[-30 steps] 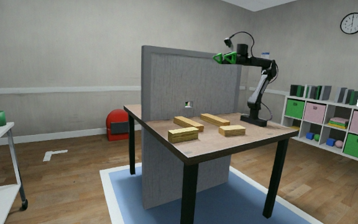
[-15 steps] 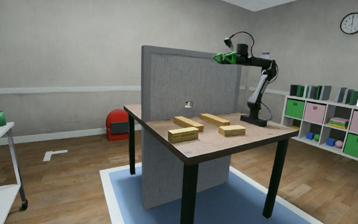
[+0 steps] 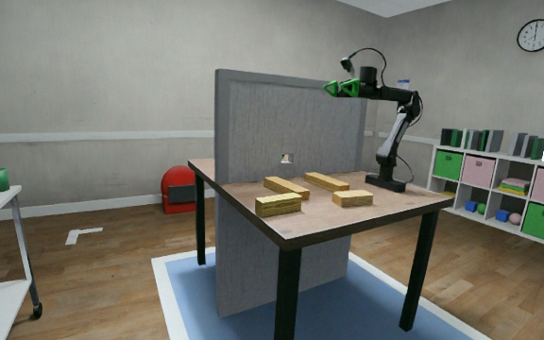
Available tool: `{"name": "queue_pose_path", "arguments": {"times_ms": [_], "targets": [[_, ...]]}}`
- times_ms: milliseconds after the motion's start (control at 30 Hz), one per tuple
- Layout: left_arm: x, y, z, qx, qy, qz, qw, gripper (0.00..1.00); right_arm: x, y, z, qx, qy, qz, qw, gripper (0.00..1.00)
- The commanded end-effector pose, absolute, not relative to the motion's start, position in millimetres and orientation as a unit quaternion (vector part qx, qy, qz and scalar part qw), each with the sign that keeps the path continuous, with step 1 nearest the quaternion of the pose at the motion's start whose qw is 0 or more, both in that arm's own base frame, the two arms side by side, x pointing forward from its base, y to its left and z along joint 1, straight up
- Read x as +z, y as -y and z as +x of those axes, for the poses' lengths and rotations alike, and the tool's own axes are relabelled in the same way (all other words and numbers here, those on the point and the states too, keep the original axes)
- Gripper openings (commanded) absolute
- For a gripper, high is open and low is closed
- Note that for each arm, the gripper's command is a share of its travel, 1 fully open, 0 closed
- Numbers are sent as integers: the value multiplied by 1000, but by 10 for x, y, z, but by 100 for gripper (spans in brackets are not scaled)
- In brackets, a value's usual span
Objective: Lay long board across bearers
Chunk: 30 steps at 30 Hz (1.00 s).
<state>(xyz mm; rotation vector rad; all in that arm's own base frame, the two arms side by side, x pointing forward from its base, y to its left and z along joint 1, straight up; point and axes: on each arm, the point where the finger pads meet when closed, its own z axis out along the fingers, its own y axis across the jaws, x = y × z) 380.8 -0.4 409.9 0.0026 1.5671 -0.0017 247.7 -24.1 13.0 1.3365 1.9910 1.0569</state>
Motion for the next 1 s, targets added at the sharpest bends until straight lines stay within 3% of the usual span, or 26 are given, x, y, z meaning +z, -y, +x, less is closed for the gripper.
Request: {"name": "queue_pose_path", "arguments": {"times_ms": [0, 533, 567, 667, 967], "targets": [[4407, -20, 3747, -1, -679, -4, 734, 100, 131, 304, 2572, 373, -746, 502, 230, 78], [4407, -20, 3747, -1, -679, -4, 734, 100, 97, 483, 2878, 304, -771, 553, 93, 78], [4407, -20, 3747, -1, -679, -4, 734, 100, 228, 511, 3043, 341, -766, 523, 155, 78], [4407, -20, 3747, -1, -679, -4, 734, 100, 115, 497, 2940, 309, -769, 550, 98, 78], [4407, -20, 3747, -1, -679, -4, 734, 100, 115, 542, 3013, 271, -777, 566, 42, 78]]}}
